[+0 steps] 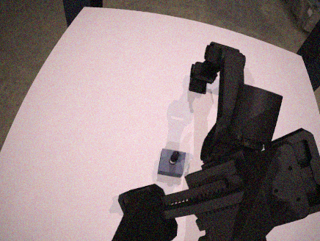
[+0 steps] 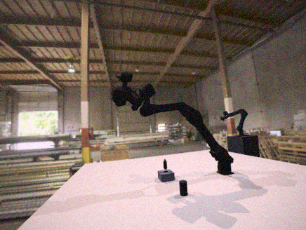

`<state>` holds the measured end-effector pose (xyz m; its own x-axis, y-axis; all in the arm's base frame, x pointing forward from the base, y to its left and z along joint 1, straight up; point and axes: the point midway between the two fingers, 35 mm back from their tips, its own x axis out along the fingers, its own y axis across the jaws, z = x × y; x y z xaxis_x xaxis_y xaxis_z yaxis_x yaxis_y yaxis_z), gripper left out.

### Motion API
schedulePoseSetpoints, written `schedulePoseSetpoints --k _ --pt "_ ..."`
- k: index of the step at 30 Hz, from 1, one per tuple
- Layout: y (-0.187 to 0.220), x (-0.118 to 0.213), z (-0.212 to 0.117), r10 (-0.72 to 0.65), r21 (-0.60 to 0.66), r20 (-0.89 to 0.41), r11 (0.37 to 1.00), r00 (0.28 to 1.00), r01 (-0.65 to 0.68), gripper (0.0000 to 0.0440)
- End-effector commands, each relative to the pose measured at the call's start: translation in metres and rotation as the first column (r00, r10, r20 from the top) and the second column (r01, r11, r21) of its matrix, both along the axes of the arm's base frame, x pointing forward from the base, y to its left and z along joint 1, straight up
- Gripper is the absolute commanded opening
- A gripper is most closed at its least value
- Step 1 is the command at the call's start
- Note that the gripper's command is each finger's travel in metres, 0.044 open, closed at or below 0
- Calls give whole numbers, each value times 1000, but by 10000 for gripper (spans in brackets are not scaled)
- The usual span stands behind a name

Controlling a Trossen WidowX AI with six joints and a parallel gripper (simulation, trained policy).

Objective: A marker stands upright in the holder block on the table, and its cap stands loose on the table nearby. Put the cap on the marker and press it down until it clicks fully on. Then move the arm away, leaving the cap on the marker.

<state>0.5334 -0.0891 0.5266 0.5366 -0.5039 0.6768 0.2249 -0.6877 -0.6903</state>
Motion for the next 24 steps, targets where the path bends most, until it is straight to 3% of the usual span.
schedulePoseSetpoints --k 1,6,8,24 --pt "1 1 0 5 6 -9 1000 1000 -5 374" --pt "6 4 3 38 29 -57 999 998 -37 247" --pt "9 5 5 53 38 -76 998 996 -50 218" --pt "38 4 11 162 121 -212 983 964 -139 253"
